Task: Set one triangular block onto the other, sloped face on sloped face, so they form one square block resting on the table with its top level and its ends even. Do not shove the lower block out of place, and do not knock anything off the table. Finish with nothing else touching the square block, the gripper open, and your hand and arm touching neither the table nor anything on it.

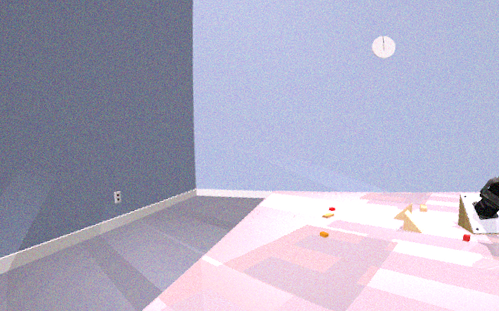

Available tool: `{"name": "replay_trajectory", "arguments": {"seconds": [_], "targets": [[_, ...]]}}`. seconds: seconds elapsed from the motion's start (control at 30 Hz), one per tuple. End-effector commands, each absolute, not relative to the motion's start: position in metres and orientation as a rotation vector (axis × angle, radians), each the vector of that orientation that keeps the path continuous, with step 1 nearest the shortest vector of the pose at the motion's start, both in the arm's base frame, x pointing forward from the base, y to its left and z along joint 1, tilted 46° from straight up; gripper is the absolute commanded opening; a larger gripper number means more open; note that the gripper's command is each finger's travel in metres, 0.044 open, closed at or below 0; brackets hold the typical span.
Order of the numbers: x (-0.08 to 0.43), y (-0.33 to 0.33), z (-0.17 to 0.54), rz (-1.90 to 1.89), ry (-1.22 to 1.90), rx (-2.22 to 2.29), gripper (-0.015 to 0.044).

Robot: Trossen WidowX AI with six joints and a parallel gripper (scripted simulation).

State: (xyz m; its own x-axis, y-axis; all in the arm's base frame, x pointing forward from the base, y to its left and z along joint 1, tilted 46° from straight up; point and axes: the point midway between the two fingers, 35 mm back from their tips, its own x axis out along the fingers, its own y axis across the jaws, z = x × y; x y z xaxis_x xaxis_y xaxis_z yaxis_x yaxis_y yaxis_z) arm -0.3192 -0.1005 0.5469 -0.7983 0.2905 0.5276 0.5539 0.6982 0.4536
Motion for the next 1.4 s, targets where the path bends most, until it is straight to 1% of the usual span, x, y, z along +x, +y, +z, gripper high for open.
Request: {"name": "replay_trajectory", "arguments": {"seconds": [0.0,0.03,0.2,0.37,0.63,1.0,1.2,1.37], "targets": [[-0.319,-0.102,0.546,-0.861,-2.490,-0.648,0.0426],[-0.320,-0.106,0.545,-0.870,-2.493,-0.631,0.0440],[-0.323,-0.148,0.528,-0.994,-2.498,-0.477,0.0440],[-0.329,-0.187,0.509,-1.198,-2.446,-0.336,0.0440],[-0.319,-0.289,0.453,-1.642,-2.172,0.052,0.0440],[-0.270,-0.383,0.385,-1.921,-1.738,0.415,0.0440],[-0.220,-0.438,0.326,-2.046,-1.308,0.640,0.0440],[-0.167,-0.470,0.274,-2.060,-0.940,0.799,0.0440]]}}
